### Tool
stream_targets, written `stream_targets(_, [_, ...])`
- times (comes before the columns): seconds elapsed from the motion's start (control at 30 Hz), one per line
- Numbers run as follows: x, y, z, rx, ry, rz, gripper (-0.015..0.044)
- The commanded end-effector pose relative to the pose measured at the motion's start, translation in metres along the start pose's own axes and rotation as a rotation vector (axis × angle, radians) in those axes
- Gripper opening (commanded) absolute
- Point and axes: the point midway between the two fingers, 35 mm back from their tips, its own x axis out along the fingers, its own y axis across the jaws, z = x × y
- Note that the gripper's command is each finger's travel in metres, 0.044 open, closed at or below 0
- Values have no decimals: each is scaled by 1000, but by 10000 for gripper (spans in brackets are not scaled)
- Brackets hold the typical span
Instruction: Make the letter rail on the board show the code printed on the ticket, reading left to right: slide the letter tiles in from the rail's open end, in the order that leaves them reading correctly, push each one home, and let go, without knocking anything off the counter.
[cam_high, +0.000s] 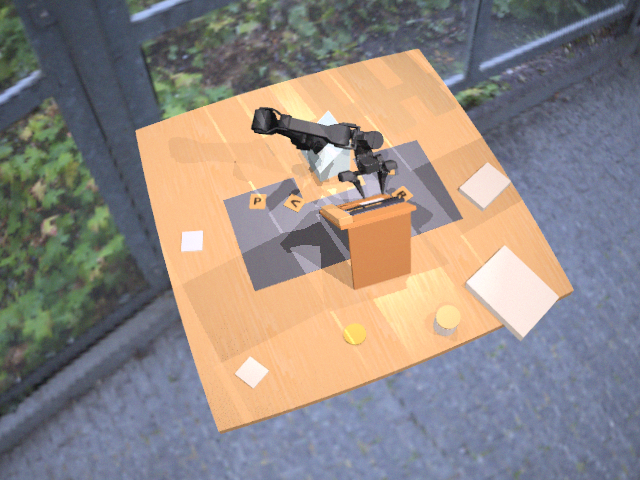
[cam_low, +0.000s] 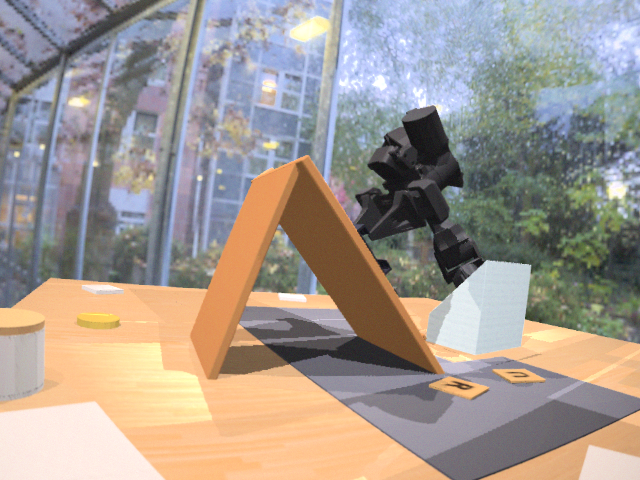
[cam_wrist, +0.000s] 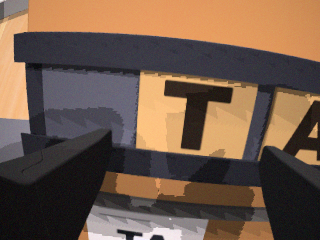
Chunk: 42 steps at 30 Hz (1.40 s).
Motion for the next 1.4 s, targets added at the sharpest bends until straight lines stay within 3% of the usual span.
stream_targets(0.0, [-3, 0, 1, 5, -3, -3, 295])
stream_targets(0.9, [-17, -2, 3, 5, -2, -3, 295])
stream_targets(1.27, [-15, 0, 1, -2, 1, 1, 6])
stream_targets(1.37, [-15, 0, 1, -2, 1, 1, 0])
